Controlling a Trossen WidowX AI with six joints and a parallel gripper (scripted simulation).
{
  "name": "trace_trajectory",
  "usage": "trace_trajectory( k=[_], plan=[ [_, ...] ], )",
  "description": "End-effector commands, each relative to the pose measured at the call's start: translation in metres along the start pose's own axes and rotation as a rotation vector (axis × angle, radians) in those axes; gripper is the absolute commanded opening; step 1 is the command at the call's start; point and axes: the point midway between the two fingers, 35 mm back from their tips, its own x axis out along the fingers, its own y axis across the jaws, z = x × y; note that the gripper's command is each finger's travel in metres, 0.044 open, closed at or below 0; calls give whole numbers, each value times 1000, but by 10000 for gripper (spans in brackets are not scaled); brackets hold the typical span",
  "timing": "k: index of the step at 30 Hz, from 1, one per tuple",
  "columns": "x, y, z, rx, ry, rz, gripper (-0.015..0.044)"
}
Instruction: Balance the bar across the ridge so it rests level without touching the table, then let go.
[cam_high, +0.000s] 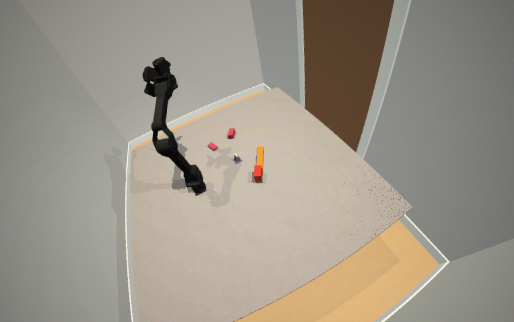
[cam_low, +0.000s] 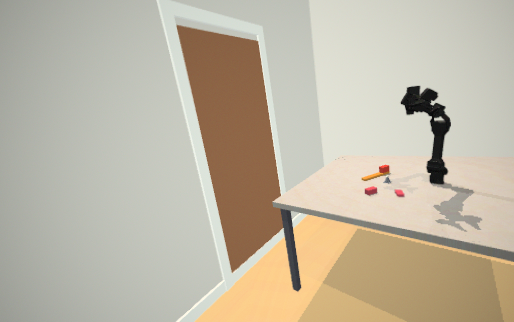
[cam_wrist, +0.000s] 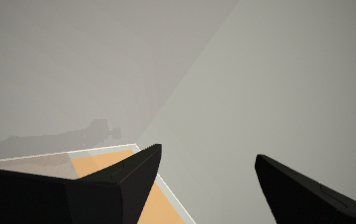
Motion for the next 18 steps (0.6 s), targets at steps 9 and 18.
trace_trajectory(
  k=[9, 18],
  plan=[
    [-35, -50, -96, 79, 296, -183, 315],
    [-82, -75, -163, 153, 520, -301, 315]
  ],
)
